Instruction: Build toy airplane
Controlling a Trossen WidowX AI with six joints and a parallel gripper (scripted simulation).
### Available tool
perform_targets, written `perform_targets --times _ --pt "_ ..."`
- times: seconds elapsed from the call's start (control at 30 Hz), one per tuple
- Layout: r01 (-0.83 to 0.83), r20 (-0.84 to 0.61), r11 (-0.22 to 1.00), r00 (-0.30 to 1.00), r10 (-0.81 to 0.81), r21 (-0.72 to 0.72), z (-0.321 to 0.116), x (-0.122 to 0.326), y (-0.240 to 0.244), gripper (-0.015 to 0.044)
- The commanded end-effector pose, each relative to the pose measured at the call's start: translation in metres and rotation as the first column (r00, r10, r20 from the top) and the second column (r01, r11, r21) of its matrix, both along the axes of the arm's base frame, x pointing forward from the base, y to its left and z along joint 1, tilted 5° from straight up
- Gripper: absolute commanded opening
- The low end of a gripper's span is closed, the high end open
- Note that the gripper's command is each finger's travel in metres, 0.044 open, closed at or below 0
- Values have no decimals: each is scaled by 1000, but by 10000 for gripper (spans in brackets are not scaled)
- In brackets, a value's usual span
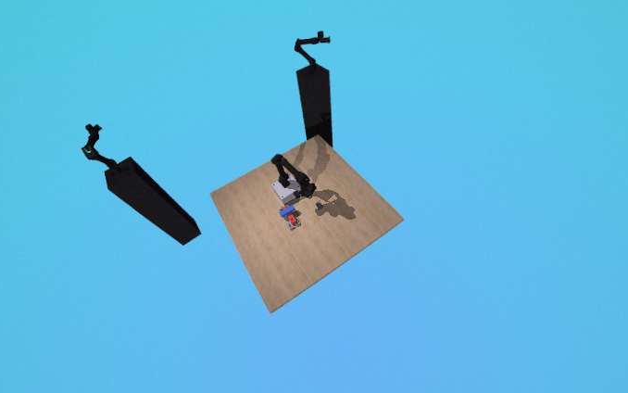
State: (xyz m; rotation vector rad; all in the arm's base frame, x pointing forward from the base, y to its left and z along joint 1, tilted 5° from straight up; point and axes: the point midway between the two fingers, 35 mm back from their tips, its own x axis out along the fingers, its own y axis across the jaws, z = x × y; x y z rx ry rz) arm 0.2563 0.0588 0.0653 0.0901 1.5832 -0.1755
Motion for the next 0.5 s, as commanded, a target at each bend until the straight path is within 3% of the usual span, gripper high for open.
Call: perform_targets --times 0.0,0.47 --pt "-7 3 1000 1000 7 3 -1 7 -8 0" --pt "-20 8 1000 1000 20 -1 -5 27 -41 0"
